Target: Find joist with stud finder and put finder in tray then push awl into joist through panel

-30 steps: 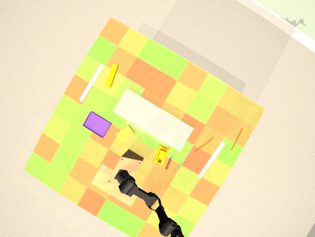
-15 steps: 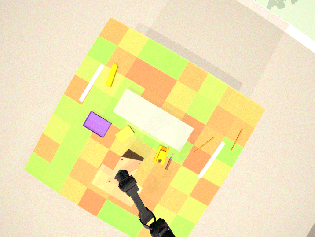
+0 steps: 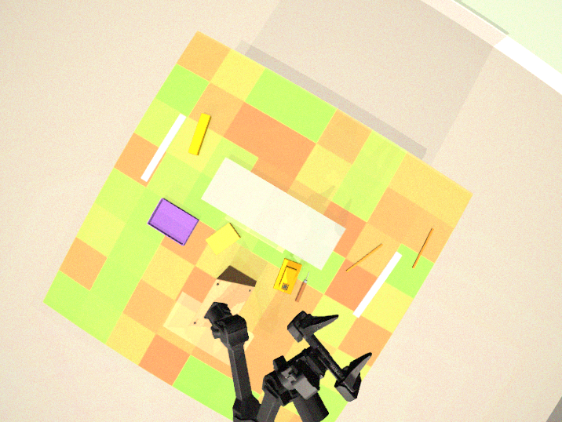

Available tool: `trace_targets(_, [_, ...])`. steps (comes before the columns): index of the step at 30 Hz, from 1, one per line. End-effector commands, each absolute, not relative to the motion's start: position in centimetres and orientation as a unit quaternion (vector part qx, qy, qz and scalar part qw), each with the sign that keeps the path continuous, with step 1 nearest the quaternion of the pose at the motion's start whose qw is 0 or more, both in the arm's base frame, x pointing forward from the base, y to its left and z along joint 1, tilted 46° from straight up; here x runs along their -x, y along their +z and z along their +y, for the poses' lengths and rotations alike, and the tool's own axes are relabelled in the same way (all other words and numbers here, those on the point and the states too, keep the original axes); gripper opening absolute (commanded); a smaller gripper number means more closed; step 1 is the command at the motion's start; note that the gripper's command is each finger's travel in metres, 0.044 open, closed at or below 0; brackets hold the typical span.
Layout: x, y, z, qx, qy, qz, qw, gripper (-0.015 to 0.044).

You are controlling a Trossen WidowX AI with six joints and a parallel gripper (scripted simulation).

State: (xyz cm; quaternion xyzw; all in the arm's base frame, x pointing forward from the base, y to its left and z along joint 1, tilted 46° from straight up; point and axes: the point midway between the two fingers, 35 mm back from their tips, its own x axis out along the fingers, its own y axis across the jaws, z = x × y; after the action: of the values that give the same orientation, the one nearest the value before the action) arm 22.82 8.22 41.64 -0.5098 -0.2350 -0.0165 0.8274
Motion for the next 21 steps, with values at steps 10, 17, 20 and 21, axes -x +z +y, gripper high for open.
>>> trace_targets(10, [-29.6,23.7,-1.8,0.504,-0.056,0.175,0.844,0.044])
trace_targets(17, [-26.6,14.6,-8.6,0.448,-0.108,0.39,0.797,0.044])
trace_targets(20, [-24.0,11.3,-11.0,0.416,-0.133,0.476,0.763,0.044])
trace_targets(21, [-22.9,10.3,-11.8,0.404,-0.141,0.504,0.751,0.044])
